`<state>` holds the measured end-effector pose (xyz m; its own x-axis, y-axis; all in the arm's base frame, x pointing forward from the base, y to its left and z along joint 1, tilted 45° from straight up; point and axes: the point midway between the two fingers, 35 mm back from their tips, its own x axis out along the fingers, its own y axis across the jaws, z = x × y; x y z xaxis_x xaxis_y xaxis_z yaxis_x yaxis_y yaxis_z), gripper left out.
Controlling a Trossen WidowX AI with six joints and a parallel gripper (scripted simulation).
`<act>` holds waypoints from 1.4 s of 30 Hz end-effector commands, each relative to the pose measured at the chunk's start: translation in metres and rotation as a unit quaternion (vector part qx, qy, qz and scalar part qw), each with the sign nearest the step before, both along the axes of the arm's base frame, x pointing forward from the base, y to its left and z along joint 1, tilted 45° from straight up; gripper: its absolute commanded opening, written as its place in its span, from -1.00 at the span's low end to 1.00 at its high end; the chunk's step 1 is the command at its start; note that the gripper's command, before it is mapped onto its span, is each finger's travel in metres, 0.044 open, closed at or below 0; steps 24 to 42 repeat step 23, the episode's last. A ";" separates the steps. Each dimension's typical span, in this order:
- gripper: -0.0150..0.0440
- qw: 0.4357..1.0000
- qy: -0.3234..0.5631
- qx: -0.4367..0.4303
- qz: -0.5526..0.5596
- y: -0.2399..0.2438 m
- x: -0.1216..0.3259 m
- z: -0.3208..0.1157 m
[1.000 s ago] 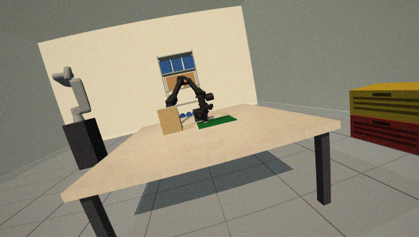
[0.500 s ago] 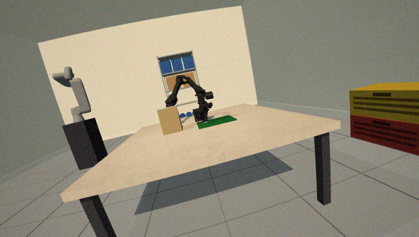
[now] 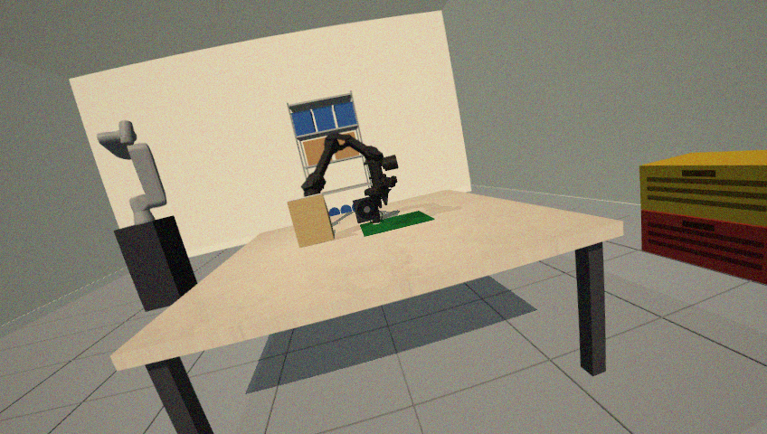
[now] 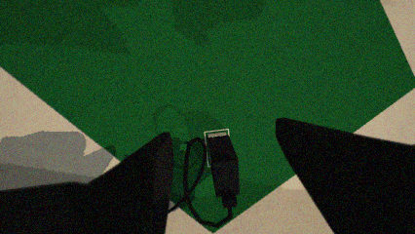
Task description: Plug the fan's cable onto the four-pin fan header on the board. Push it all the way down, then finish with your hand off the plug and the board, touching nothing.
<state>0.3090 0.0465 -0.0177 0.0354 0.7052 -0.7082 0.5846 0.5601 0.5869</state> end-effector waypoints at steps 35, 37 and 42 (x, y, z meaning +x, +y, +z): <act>0.39 1.000 0.001 -0.002 -0.001 -0.042 0.046 -0.042; 0.39 1.000 0.001 -0.002 -0.001 -0.042 0.046 -0.042; 0.39 1.000 0.001 -0.002 -0.001 -0.042 0.046 -0.042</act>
